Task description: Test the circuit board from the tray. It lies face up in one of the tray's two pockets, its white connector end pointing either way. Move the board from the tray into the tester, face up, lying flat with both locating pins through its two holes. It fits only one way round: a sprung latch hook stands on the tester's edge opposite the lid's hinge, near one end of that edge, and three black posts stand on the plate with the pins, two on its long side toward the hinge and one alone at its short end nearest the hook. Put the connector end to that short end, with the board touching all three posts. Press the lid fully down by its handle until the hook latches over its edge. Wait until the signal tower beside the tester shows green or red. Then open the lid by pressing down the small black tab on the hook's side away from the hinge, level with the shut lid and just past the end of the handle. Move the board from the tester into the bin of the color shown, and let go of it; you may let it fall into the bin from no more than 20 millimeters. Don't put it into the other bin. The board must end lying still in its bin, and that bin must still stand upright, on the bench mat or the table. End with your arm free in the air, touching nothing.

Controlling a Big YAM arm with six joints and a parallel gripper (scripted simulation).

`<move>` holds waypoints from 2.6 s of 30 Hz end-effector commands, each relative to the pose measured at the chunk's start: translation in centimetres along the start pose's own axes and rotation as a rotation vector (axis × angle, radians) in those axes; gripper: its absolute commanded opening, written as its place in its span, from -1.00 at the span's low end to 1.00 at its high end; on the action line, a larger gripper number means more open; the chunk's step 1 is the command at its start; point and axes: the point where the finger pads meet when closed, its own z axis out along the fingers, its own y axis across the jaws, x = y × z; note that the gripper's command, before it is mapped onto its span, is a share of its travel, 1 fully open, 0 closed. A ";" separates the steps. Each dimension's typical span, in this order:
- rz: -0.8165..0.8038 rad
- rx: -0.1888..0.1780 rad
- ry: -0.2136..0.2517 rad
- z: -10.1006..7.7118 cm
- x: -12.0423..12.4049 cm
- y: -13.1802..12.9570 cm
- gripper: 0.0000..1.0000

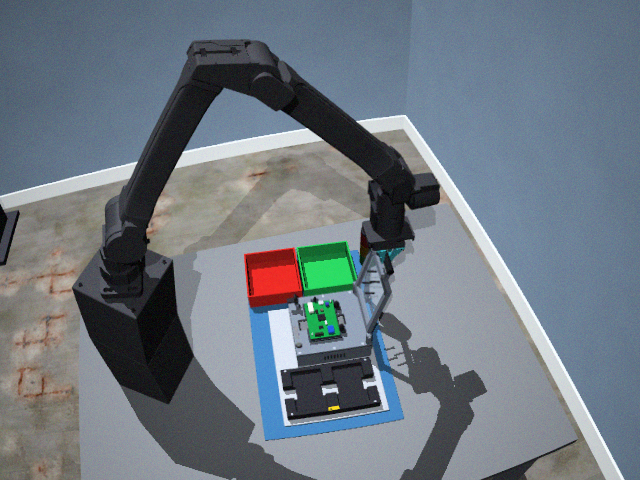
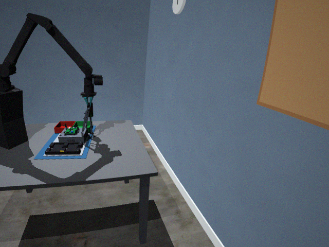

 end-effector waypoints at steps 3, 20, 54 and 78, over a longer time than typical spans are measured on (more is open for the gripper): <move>0.013 0.057 -0.009 -2.4 0.4 -2.4 -1.00; 0.010 0.037 -0.007 -2.2 0.2 -0.6 -1.00; 0.002 0.028 -0.008 -2.5 -0.6 3.7 -1.00; 0.003 0.041 -0.012 -1.5 -0.6 8.7 -1.00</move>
